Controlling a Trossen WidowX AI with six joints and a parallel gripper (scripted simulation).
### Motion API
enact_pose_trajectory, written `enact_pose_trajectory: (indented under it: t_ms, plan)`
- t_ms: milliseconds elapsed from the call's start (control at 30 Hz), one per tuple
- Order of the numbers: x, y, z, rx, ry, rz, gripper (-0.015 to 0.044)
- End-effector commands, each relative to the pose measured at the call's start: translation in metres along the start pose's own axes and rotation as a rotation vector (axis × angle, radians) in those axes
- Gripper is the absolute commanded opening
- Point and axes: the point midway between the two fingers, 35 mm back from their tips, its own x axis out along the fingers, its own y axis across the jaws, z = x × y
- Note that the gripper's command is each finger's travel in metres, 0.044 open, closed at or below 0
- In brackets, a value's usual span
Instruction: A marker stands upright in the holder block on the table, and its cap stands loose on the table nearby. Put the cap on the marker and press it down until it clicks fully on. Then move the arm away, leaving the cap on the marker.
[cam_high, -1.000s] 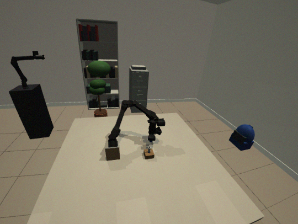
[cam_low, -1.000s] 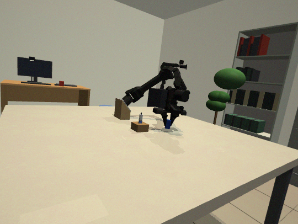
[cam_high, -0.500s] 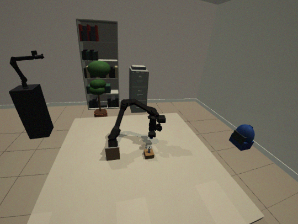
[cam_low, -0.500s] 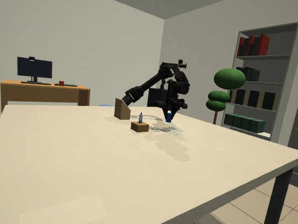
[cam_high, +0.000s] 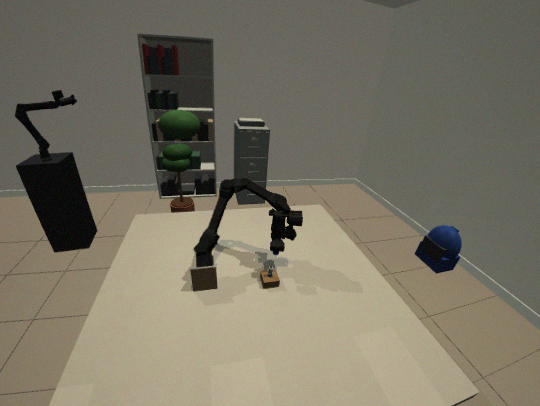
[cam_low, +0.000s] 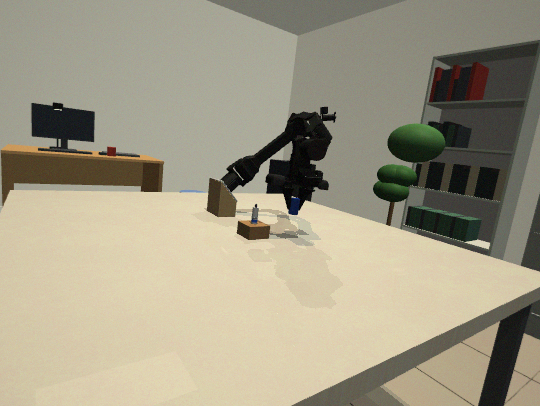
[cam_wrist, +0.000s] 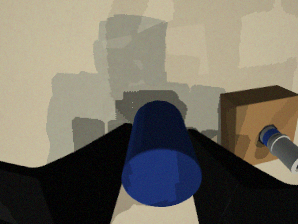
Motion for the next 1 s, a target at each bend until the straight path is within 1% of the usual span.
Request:
enact_pose_trajectory:
  t_ms: [0, 800, 967]
  plan:
    - [-0.006, -0.019, 0.000, 0.004, -0.001, -0.006, 0.0000]
    - [-0.036, -0.109, -0.017, 0.002, 0.010, 0.006, 0.0000]
    - [-0.038, -0.117, -0.020, 0.000, 0.012, 0.012, 0.0000]
